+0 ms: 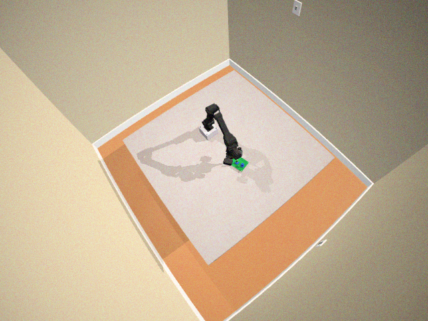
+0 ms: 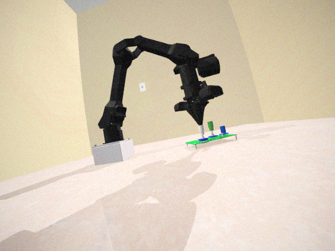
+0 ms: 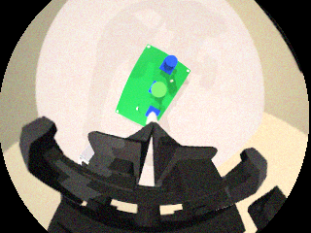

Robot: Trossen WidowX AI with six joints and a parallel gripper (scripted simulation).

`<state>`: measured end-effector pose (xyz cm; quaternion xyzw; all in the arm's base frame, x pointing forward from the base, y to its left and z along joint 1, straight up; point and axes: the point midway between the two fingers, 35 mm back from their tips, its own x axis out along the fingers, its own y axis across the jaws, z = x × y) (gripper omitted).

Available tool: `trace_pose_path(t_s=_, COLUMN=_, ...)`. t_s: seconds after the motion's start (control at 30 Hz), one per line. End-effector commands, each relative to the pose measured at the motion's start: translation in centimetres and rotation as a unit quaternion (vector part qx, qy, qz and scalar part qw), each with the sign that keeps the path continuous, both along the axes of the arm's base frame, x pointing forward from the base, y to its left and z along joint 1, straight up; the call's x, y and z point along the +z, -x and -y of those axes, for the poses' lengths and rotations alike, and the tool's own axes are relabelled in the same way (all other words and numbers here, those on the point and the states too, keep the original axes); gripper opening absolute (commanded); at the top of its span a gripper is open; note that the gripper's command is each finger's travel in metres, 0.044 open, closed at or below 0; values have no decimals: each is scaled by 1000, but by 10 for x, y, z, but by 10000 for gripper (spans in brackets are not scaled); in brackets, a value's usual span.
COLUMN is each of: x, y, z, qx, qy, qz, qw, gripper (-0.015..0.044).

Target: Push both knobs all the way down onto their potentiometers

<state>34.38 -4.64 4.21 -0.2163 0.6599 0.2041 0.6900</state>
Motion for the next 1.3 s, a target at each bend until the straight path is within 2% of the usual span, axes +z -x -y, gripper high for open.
trace_pose_path(t_s=0.0, x=-10, y=-1, z=-1, qx=-2, qy=-3, qz=-6, qw=1000, gripper=0)
trace_pose_path(t_s=1.27, x=-16, y=-1, z=-1, qx=-2, qy=-3, qz=-6, qw=1000, gripper=0)
